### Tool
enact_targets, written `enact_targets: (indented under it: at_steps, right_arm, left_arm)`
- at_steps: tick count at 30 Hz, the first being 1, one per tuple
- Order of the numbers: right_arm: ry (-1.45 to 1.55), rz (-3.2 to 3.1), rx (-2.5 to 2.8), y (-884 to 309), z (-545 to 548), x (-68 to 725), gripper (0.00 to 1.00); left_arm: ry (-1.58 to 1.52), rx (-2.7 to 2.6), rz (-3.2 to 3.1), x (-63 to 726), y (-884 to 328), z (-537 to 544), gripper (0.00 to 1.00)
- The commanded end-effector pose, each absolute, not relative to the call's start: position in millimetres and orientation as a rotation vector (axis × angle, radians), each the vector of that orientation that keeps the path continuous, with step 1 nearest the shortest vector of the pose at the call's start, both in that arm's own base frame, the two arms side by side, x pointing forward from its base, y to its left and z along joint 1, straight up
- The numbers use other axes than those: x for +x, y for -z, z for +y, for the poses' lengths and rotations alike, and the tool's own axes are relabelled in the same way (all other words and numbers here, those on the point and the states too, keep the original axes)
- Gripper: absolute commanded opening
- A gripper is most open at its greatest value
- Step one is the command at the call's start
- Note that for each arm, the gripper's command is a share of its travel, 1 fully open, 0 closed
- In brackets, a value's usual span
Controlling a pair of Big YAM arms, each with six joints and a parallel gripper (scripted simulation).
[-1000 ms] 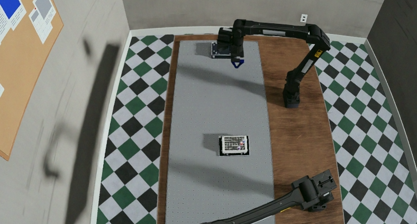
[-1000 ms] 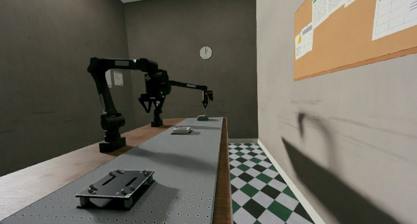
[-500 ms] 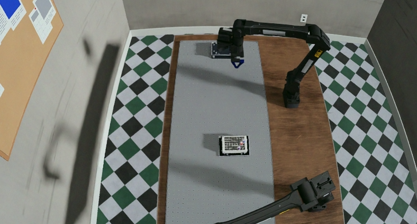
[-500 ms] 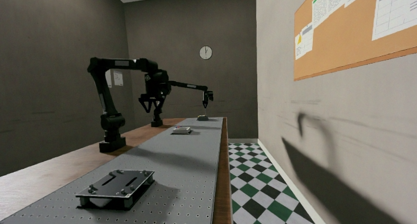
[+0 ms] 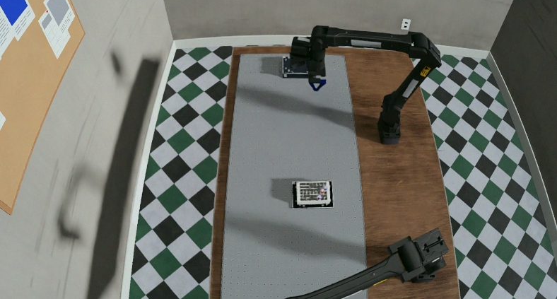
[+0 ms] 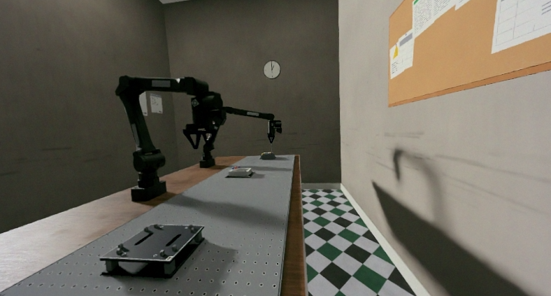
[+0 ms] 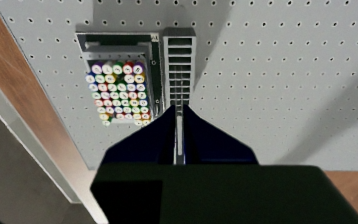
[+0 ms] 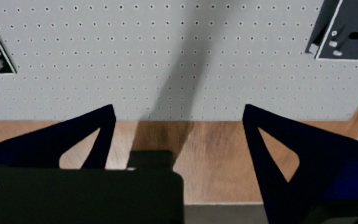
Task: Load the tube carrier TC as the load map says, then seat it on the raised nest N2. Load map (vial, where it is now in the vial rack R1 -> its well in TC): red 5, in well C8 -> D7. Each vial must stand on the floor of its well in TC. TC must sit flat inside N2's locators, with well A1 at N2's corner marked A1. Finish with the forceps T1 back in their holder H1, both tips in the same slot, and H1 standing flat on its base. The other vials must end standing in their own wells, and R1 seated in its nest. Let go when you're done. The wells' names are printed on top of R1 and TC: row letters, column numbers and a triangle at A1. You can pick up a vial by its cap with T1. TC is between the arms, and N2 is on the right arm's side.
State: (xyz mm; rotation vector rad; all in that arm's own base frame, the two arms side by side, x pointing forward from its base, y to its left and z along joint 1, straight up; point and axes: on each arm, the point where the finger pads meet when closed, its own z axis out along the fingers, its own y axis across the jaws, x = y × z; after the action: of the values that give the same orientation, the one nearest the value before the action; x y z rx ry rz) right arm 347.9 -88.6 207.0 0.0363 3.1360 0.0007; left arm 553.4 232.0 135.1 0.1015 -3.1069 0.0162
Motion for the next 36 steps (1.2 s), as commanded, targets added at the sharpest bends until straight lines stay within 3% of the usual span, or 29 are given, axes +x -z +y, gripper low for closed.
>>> enact_targets:
  at_steps: [1, 36]
  right_arm:
    - [0.013, 3.107, 0.04, -218, -91, 357, 1.0]
    - [0.013, 3.107, 0.04, -218, -91, 357, 1.0]
  left_arm:
    - [-0.004, 0.104, -3.131, 558, -148, 228, 0.07]
    - [-0.011, 0.108, -3.123, 558, -138, 228, 0.07]
